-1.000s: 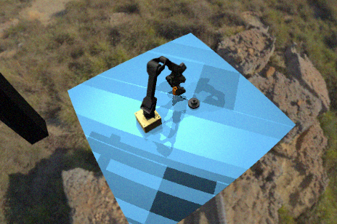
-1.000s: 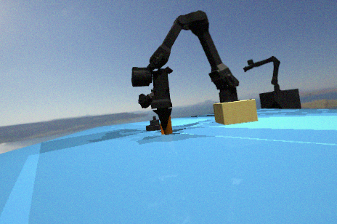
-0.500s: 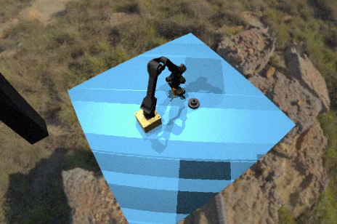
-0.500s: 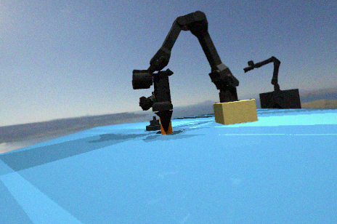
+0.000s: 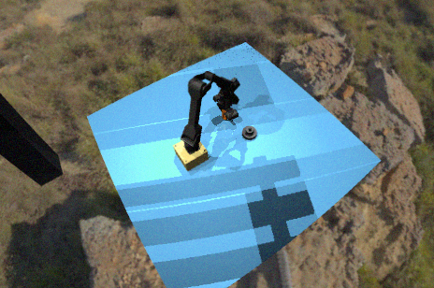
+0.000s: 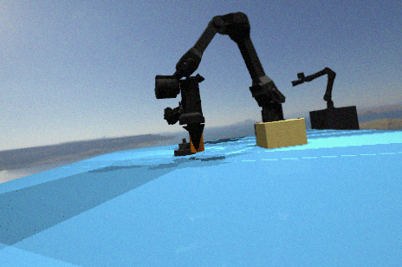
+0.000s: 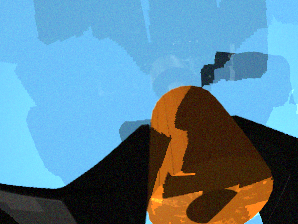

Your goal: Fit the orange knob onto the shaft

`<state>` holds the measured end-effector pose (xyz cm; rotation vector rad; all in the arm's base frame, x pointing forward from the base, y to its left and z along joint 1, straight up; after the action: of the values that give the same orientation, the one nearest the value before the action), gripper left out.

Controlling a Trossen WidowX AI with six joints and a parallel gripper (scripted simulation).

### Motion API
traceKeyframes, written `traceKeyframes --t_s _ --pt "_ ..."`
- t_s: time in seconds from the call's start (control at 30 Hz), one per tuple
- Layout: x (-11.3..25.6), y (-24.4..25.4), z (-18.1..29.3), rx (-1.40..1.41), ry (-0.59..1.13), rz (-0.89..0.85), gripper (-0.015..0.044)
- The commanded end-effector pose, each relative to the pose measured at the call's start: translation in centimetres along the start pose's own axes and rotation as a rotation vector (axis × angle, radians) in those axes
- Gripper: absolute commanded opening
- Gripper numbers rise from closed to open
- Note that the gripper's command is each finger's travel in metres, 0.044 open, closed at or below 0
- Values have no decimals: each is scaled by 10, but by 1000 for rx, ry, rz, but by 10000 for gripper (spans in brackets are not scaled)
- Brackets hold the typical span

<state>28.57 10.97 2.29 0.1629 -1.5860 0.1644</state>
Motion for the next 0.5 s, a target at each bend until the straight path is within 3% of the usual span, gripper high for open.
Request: traceKeyframes --t_s 0.0,0.33,0.47 --pt "31 1 -7 -4 -27 -1 0" --pt "103 0 -1 2 -13 -6 0" --pt "114 0 2 3 -11 -7 0"
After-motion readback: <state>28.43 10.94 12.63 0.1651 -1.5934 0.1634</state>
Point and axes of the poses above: the point midway between the two fingers, 35 mm back from their tips, its own x axis back along the fingers, its own y axis across the jaws, z = x × y, the point moved 3 cm from there along x, back along the fingers, and after that the axes turned 15 degrees about x, right-handed, at the moved point
